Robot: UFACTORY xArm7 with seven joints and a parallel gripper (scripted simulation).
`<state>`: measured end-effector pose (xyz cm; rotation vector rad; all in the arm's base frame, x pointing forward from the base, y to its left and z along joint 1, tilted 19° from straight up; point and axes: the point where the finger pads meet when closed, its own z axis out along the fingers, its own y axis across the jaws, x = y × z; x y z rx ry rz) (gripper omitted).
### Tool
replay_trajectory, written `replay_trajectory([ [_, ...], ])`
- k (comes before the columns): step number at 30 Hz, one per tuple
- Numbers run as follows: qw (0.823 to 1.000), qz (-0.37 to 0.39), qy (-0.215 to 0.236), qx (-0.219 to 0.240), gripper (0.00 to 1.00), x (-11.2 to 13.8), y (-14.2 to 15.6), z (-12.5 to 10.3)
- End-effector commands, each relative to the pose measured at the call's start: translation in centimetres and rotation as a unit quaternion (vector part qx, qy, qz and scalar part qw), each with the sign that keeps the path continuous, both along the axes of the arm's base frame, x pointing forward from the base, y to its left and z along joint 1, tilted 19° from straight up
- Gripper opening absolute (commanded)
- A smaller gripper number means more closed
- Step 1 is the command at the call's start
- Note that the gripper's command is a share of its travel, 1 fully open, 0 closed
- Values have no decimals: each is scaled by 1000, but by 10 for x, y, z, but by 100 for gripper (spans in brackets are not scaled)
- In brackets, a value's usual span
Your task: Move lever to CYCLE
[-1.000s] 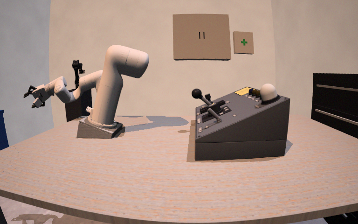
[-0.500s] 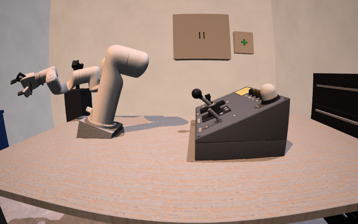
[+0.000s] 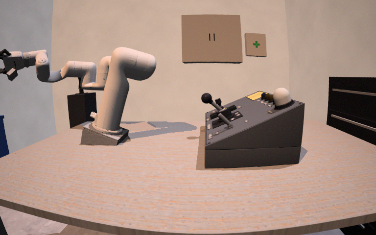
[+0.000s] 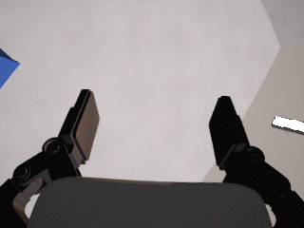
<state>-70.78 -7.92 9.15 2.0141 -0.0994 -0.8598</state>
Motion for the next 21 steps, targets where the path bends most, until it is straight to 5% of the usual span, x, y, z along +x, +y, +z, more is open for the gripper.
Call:
replay_trajectory([
  [1,999,35,33,-6,100,2,-36,39],
  [3,999,35,33,-6,100,2,-36,39],
  [4,995,71,67,-12,100,10,-72,77],
  [6,995,71,67,-12,100,10,-72,77],
  [7,988,109,103,-18,100,20,-96,105],
  [10,988,109,103,-18,100,23,-108,117],
  [11,978,148,143,-26,100,39,-138,153],
  [14,978,148,143,-26,100,41,-143,159],
  [15,964,187,185,-35,100,61,-171,194],
  [20,964,187,185,-35,100,64,-178,203],
  [21,945,227,230,-44,100,93,-210,248],
])
